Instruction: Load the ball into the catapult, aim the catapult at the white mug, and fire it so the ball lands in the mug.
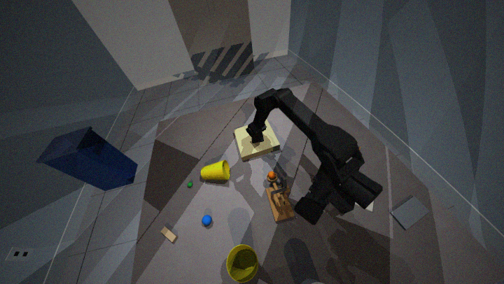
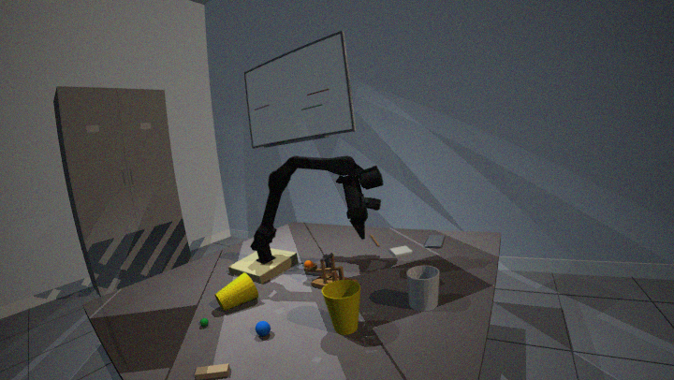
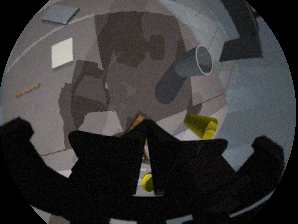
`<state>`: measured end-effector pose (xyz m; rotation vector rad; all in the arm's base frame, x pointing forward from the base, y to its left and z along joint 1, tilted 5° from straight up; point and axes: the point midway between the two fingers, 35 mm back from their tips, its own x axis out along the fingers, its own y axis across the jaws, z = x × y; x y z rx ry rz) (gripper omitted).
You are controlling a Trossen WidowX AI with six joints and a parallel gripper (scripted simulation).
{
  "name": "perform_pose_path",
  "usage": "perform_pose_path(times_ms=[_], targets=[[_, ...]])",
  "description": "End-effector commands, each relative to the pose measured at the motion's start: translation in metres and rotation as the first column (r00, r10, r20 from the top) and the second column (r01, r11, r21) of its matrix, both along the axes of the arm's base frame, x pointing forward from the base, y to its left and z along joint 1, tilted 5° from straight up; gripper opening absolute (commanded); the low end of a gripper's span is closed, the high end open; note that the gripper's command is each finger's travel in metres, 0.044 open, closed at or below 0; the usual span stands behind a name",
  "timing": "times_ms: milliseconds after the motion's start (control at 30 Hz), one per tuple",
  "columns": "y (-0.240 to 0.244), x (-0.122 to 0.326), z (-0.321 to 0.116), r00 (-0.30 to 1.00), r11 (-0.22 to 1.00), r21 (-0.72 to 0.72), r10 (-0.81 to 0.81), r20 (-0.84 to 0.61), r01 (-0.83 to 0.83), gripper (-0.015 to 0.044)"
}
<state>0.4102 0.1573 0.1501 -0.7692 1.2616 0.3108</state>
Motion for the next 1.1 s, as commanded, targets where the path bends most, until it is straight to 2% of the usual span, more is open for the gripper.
perform_pose_path(times_ms=[0, 500, 1067], targets=[[0.0, -0.018, -0.007, 0.997, 0.996, -0.068, 0.061, -0.054, -0.064, 0.0], [-0.01, -0.094, -0.033, 0.893, 0.867, -0.306, 0.281, -0.35, -0.393, 0.0], [-0.038, -0.167, -0.038, 0.617, 0.525, -0.392, 0.367, -0.696, -0.755, 0.0]])
